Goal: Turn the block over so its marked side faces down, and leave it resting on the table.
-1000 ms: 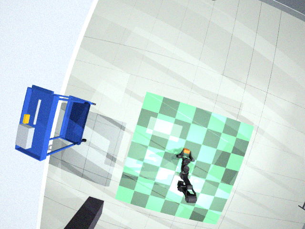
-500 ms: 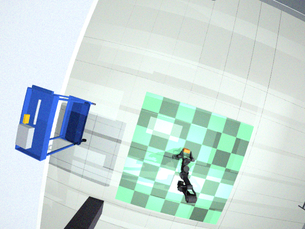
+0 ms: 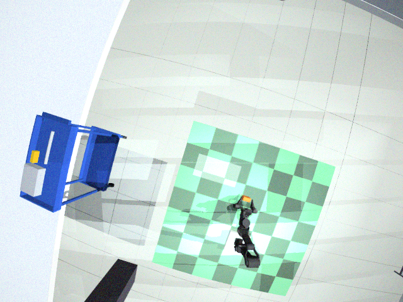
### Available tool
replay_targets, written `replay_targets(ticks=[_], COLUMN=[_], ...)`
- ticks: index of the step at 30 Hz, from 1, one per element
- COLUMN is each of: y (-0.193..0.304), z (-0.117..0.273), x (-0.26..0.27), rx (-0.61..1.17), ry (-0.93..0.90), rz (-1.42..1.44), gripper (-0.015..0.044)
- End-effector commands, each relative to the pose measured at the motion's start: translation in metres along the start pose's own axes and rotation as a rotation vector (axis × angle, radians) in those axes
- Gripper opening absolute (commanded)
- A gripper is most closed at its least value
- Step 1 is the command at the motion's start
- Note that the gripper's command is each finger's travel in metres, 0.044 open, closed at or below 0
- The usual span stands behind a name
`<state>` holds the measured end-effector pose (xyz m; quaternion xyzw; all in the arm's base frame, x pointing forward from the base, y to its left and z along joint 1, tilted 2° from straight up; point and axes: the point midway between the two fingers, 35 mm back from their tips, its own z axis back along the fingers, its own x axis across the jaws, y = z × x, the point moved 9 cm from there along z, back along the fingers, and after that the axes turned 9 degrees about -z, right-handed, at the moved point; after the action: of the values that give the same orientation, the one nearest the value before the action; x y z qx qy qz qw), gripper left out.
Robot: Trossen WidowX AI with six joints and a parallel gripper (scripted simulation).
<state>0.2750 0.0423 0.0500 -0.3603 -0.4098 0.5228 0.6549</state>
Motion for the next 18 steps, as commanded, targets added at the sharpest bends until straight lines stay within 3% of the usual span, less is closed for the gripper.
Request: replay_targets(ticks=[1, 9, 14, 18], y=[0.0, -0.035, -0.073, -0.096], z=[0.0, -0.017, -0.004, 0.007], x=[0.0, 0.011, 0.017, 0.02], rx=[-0.001, 0.238, 0.414, 0.452], ry=[0.003, 0.036, 0.063, 0.064], rz=[0.003, 0.013, 0.009, -0.003], gripper=[0.044, 0.044, 0.044, 0.044])
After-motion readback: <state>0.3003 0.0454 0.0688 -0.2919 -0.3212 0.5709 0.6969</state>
